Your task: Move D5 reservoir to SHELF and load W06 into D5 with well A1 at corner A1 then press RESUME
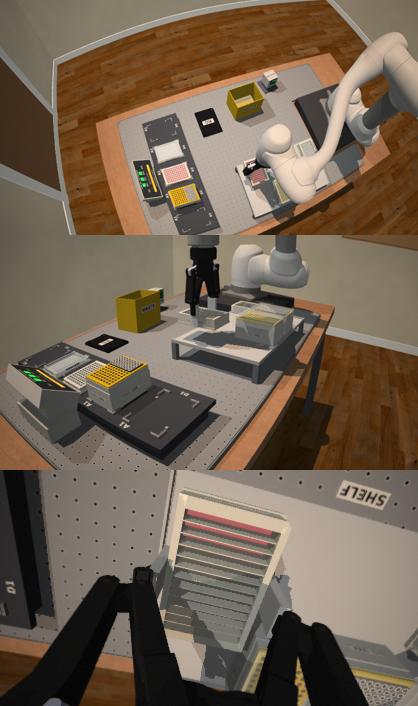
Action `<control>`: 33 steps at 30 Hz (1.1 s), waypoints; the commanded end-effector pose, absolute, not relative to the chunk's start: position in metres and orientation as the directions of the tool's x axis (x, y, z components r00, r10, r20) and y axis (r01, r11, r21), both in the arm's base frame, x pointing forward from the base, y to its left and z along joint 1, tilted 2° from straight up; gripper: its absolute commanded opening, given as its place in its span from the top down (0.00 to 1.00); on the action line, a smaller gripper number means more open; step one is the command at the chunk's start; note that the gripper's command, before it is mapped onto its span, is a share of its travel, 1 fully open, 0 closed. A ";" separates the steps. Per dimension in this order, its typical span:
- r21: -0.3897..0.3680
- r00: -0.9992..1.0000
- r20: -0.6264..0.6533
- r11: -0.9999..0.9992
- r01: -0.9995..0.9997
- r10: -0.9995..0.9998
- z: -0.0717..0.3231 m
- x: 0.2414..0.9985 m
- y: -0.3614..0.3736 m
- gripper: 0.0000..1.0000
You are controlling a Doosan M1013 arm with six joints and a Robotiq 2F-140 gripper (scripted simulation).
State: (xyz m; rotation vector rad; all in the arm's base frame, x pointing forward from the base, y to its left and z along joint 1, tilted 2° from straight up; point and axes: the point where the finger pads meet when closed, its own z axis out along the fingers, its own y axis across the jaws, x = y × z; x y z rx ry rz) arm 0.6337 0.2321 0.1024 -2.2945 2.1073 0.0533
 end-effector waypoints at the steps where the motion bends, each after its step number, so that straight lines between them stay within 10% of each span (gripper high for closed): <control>1: 0.004 0.085 -0.043 -0.085 -0.996 -0.995 0.099 0.634 0.232 1.00; 33: 0.004 0.085 -0.043 -0.085 -0.996 -0.995 0.061 0.633 0.234 1.00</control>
